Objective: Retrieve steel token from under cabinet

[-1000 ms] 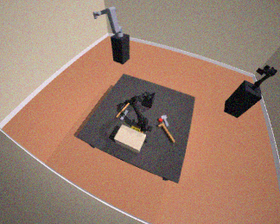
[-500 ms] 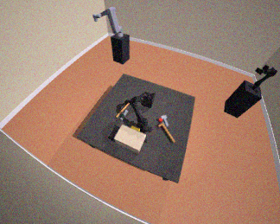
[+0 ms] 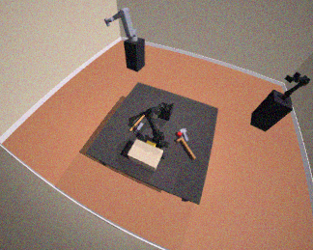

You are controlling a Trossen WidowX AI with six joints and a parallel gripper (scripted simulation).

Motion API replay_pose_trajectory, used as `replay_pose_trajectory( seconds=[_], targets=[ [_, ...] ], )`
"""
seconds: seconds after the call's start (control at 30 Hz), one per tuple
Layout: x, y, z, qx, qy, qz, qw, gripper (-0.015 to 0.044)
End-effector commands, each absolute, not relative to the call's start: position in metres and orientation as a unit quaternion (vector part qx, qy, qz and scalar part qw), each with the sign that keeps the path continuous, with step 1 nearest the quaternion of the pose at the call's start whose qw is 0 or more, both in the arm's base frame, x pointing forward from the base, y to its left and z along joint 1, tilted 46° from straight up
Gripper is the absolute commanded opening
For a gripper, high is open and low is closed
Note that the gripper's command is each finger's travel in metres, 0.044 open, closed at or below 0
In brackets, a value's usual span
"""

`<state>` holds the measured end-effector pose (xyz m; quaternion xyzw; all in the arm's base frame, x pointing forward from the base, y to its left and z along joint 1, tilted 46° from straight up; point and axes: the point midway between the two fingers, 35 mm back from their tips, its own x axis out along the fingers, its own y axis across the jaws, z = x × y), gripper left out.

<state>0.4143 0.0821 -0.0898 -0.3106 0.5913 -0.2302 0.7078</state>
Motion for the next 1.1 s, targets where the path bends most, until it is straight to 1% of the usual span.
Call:
replay_pose_trajectory(
  seconds=[0.0, 1.07],
  targets=[
    [0.415, 0.075, -0.084, -0.306, 0.590, -0.236, 0.709, 0.0000],
    [0.416, 0.057, -0.066, -0.307, 0.590, -0.236, 0.709, 0.0000]
  ],
)
